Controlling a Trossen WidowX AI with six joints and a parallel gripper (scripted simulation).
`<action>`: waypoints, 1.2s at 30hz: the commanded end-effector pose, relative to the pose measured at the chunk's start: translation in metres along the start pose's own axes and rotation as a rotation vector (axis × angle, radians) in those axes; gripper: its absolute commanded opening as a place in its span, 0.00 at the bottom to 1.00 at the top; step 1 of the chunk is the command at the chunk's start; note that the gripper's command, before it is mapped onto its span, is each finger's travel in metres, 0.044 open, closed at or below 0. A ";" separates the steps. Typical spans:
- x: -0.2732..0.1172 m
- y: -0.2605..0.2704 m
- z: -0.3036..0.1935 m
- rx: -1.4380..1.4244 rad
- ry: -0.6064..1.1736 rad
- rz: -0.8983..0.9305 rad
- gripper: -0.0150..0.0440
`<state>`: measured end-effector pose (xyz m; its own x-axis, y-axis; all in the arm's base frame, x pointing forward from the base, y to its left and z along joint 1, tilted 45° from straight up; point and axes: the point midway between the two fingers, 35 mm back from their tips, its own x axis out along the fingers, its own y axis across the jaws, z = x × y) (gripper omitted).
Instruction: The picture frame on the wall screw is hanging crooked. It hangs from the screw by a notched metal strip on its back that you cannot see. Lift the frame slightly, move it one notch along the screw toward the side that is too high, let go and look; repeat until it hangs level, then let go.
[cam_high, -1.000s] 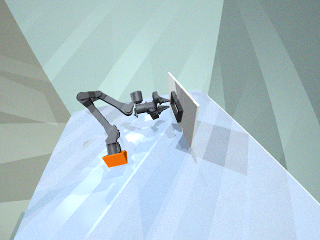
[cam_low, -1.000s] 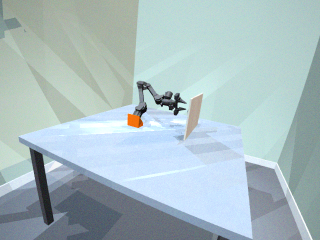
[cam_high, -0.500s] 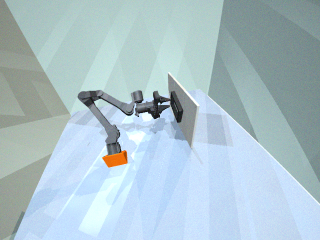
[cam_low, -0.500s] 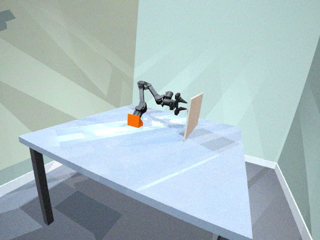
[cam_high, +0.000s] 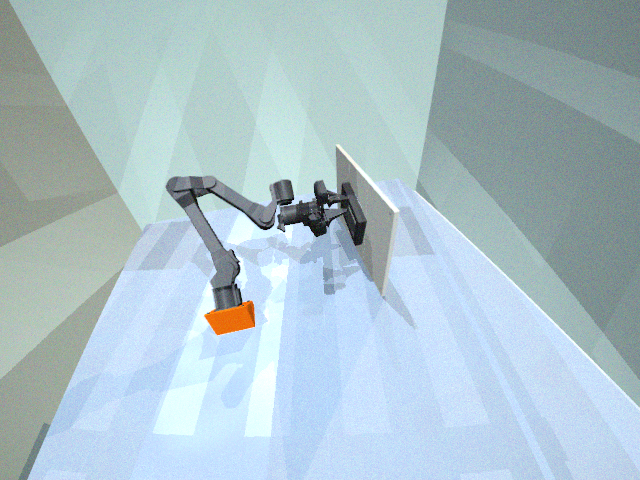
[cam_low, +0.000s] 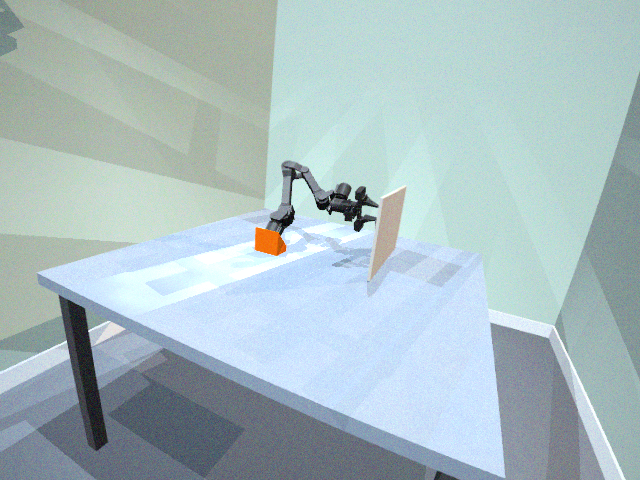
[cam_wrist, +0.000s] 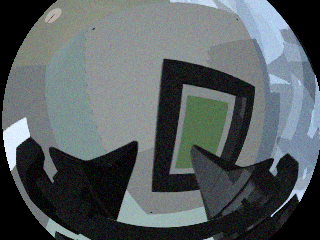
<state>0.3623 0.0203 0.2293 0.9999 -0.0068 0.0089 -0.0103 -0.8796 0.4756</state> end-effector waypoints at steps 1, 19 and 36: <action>0.007 0.000 -0.002 0.005 0.006 0.000 0.69; 0.016 0.000 -0.001 0.005 0.006 0.000 0.69; 0.016 0.000 -0.001 0.005 0.006 0.000 0.69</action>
<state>0.3778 0.0202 0.2301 0.9999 -0.0069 0.0127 -0.0121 -0.8797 0.4753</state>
